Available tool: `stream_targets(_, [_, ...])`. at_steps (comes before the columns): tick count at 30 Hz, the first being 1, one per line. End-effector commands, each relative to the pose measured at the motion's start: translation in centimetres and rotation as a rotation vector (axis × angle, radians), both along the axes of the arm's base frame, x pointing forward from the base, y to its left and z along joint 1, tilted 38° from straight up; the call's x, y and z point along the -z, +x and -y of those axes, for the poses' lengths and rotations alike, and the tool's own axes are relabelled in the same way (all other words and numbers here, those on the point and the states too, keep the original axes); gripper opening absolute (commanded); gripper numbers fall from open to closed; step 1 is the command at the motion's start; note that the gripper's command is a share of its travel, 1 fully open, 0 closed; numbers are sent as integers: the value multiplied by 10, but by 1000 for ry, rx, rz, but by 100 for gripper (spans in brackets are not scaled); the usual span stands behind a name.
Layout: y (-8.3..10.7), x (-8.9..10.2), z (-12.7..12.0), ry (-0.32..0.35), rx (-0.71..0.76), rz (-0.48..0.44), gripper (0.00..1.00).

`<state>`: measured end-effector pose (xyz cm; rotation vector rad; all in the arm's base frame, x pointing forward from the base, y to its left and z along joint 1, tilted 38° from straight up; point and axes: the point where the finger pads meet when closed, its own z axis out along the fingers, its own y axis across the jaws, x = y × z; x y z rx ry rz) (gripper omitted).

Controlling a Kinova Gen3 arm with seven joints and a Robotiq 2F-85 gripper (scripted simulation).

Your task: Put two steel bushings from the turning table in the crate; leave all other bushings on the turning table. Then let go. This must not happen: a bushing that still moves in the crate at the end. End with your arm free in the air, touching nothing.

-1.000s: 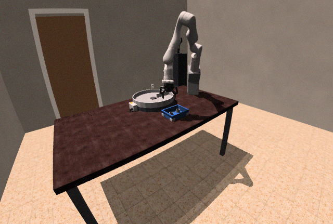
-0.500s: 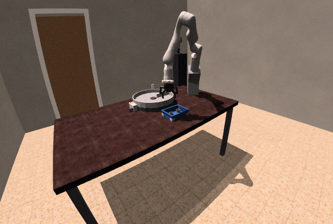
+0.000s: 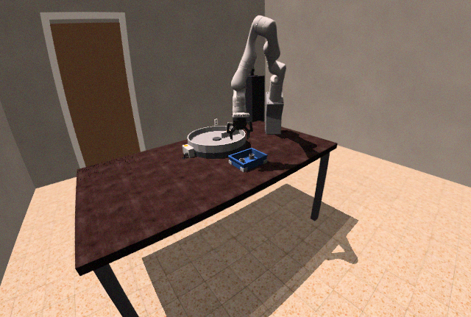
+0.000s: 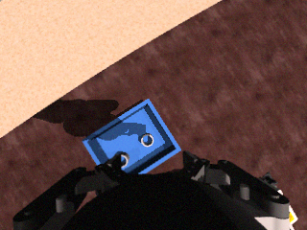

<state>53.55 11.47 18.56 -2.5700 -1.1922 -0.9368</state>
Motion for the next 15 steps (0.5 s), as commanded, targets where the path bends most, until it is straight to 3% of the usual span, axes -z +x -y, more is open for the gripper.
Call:
stream_targets(1, [0, -1, 4, -4, 6, 8, 100])
stream_targets(3, [0, -1, 4, -4, 6, 8, 100])
stream_targets(8, [-5, -2, 1, -111, -185, 94, 100])
stream_targets(15, [-5, -2, 1, -111, -185, 94, 100])
